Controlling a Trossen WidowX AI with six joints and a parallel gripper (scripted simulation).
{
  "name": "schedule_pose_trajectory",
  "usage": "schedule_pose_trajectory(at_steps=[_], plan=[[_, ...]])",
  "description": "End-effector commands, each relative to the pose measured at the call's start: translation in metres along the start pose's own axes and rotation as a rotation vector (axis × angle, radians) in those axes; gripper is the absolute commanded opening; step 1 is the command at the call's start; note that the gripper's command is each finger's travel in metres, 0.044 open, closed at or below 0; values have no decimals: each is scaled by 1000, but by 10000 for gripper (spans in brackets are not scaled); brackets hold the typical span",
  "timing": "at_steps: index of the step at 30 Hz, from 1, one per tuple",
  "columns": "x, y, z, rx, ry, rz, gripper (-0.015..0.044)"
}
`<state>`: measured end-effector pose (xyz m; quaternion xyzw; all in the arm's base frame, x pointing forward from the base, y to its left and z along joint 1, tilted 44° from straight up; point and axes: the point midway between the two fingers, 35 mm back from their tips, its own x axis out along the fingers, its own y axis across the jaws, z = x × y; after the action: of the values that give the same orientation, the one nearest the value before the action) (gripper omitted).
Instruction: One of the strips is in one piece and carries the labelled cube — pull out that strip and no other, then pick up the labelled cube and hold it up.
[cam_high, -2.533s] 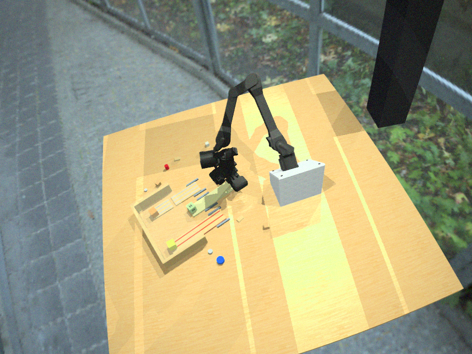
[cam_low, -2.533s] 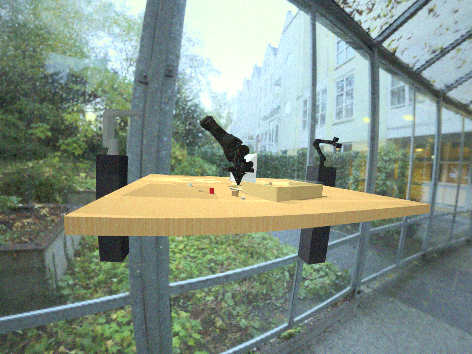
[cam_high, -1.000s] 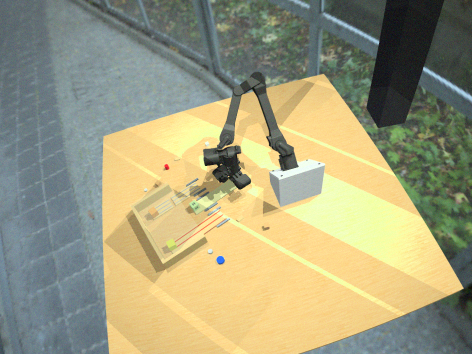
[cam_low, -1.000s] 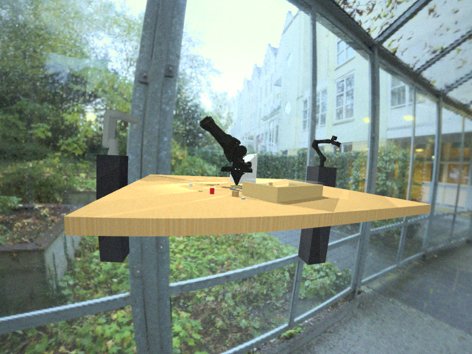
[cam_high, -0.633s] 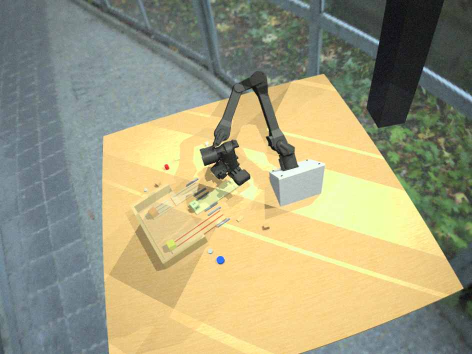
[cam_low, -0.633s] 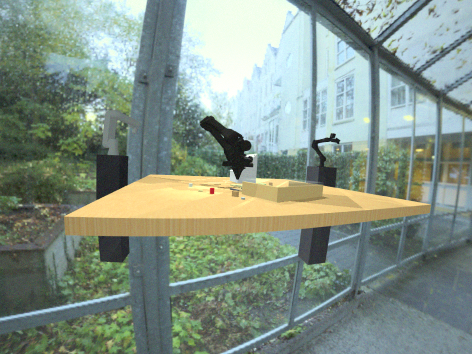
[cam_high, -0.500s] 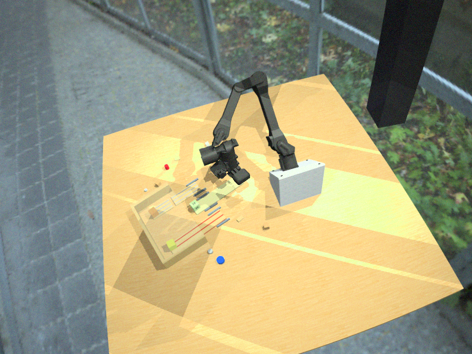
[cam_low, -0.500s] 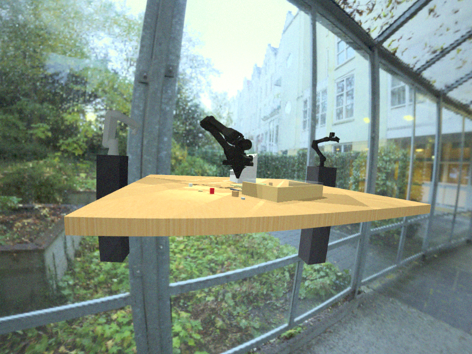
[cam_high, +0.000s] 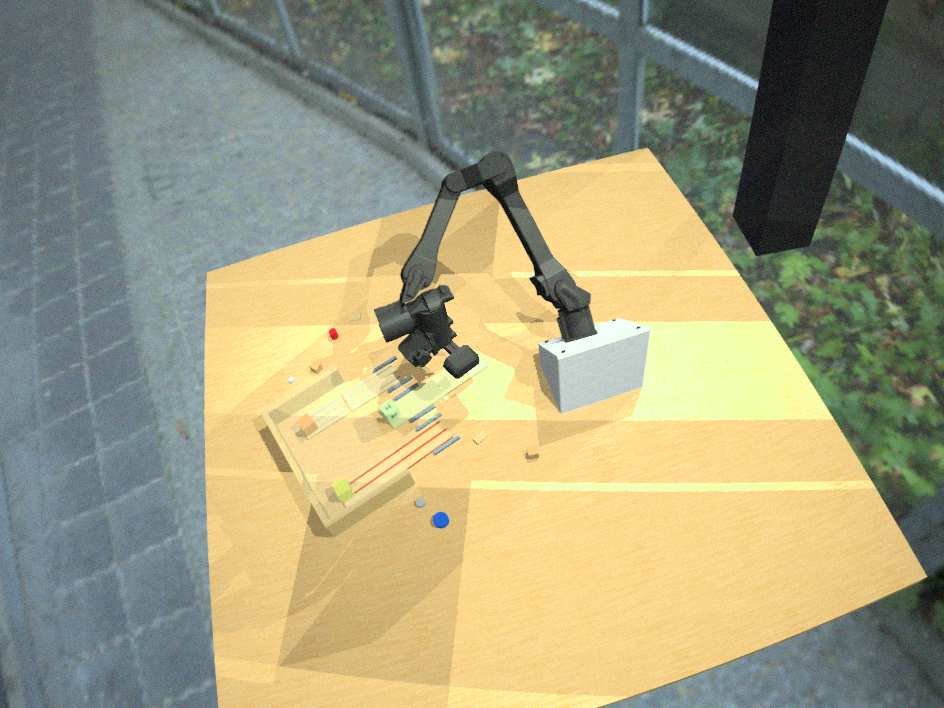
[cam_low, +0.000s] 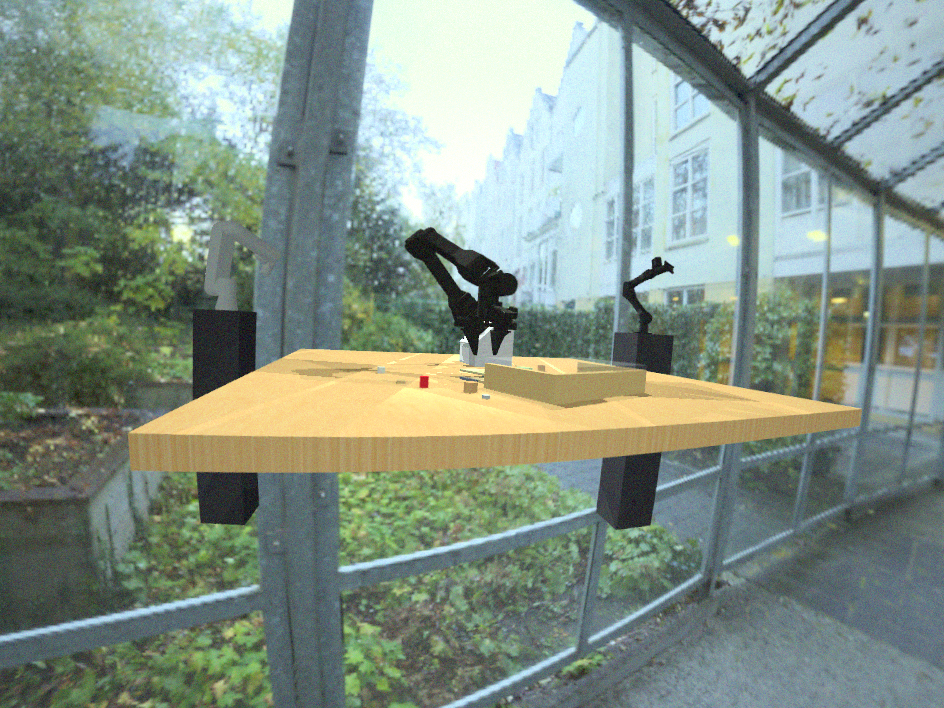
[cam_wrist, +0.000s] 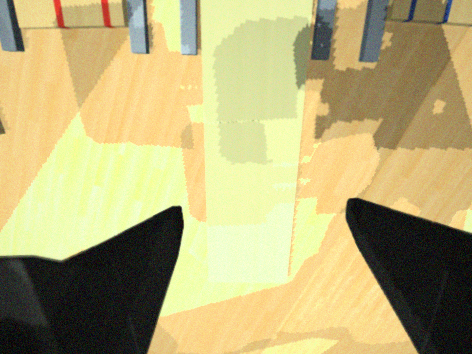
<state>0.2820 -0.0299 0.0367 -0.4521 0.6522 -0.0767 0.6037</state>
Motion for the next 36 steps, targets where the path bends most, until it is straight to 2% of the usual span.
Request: schedule_pose_trajectory(at_steps=[1,36], plan=[[-1,-1,16,1,6,2,440],[-16,-15,133,5,1,2,440]])
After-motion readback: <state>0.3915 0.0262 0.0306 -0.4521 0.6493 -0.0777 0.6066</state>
